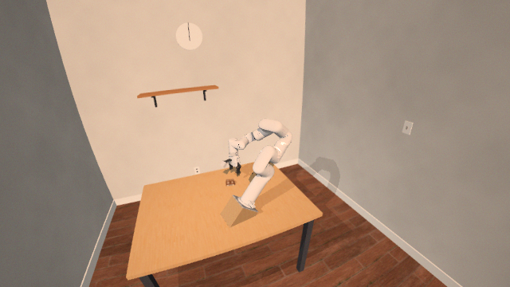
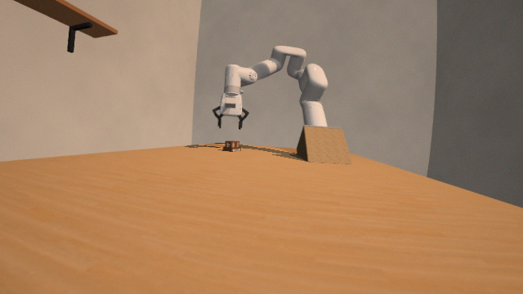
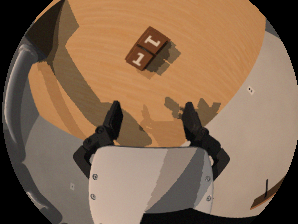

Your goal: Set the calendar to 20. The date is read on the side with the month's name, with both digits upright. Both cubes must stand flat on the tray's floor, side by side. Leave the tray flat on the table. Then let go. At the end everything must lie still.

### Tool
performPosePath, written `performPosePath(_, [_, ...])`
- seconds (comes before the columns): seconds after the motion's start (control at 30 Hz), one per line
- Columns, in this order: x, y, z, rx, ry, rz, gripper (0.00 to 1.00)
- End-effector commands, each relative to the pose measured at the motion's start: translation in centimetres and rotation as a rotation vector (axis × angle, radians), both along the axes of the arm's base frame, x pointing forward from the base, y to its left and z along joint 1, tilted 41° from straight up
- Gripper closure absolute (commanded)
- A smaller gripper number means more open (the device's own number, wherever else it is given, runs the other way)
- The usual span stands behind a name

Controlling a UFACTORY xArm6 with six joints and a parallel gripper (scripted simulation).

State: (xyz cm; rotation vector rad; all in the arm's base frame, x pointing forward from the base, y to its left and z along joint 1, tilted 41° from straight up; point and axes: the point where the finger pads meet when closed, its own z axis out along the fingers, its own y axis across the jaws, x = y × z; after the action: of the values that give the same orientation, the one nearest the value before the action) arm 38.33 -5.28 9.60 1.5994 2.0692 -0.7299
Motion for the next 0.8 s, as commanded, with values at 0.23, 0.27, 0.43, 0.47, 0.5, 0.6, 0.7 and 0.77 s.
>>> performPosePath(0.23, [-1.0,4.2,-2.4,-0.014,-0.244,-0.281,0.00])
performPosePath(0.27, [-1.0,4.2,-2.4,-0.014,-0.244,-0.281,0.00])
performPosePath(0.43, [-1.7,5.9,-3.5,-0.017,-0.346,-0.401,0.00])
performPosePath(0.47, [-1.7,5.9,-3.5,-0.017,-0.347,-0.402,0.00])
performPosePath(0.5, [-1.9,6.2,-3.7,-0.017,-0.365,-0.423,0.00])
performPosePath(0.6, [-2.1,6.7,-4.0,-0.018,-0.398,-0.460,0.00])
performPosePath(0.7, [-2.2,6.8,-4.1,-0.019,-0.407,-0.470,0.00])
performPosePath(0.77, [-2.2,6.8,-4.1,-0.019,-0.407,-0.470,0.51])
